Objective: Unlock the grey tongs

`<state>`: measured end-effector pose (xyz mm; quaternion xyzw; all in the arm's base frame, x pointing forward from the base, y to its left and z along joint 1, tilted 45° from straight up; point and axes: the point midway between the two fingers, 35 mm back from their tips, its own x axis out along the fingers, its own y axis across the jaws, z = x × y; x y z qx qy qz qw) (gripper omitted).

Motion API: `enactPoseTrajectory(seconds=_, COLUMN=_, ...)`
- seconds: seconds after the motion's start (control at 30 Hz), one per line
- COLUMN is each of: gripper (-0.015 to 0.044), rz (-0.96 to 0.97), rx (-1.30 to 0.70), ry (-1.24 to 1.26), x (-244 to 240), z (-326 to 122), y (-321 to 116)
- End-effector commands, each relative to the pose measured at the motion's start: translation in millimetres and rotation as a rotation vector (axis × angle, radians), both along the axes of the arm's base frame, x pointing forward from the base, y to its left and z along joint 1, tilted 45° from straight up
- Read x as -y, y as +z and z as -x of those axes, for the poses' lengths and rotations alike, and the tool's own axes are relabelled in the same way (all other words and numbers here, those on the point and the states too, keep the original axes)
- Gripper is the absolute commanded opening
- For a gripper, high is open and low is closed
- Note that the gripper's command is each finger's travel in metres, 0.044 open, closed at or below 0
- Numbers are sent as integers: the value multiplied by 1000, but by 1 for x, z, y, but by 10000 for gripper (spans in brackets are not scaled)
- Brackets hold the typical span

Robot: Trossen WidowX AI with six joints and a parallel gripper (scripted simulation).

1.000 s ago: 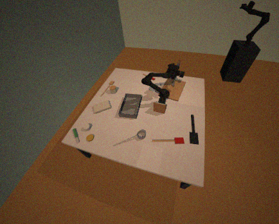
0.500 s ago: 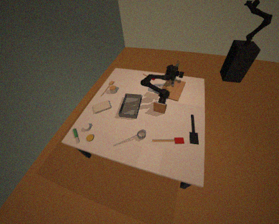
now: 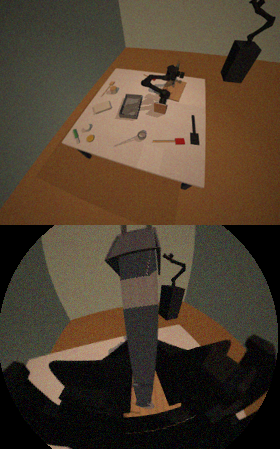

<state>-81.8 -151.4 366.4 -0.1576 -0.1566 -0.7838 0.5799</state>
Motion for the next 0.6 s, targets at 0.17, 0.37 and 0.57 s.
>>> enactPoseTrajectory(seconds=0.17, gripper=-150, rz=3, rx=-4, ry=3, x=0, z=-1, y=1)
enactPoseTrajectory(seconds=0.37, gripper=-150, rz=-1, rx=0, ry=2, x=0, z=0, y=2)
enactPoseTrajectory(seconds=0.57, gripper=-150, rz=-35, rx=30, ry=5, x=5, z=4, y=7)
